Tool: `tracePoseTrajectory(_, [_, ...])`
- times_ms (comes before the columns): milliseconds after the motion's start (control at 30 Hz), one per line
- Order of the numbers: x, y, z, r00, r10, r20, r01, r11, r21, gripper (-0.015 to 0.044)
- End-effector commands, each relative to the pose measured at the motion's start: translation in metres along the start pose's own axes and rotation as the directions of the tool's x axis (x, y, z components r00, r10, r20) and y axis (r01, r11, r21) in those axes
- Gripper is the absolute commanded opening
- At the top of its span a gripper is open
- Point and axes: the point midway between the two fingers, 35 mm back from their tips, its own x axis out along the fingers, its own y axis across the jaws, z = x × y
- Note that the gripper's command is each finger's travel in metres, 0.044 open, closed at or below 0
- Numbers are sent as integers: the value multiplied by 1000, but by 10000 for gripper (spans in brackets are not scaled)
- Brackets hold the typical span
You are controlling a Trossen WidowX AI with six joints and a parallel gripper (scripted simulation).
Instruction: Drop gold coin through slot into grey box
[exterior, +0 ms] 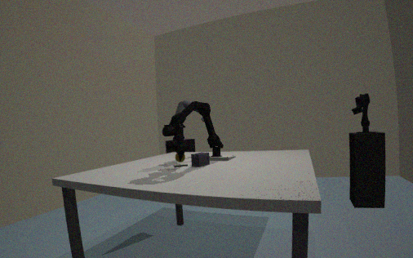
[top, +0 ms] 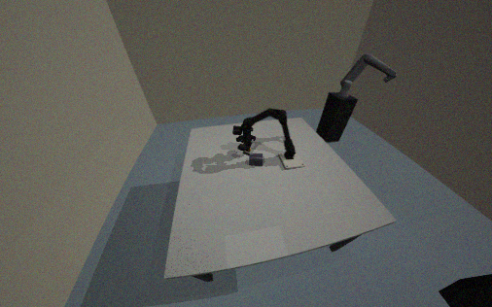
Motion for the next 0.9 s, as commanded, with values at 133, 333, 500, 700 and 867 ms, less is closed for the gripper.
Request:
tracePoseTrajectory(133, [-20,0,1,1000,0,2,0,1000,4,0])
tracePoseTrajectory(333, [-35,0,1,1000,0,2,0,1000,4,0])
tracePoseTrajectory(500, [-48,0,0,1000,0,2,0,1000,4,0])
tracePoseTrajectory(700, [-64,-1,-2,1000,0,2,0,1000,4,0])
tracePoseTrajectory(867, [-68,-1,-3,1000,0,2,0,1000,-18,0])
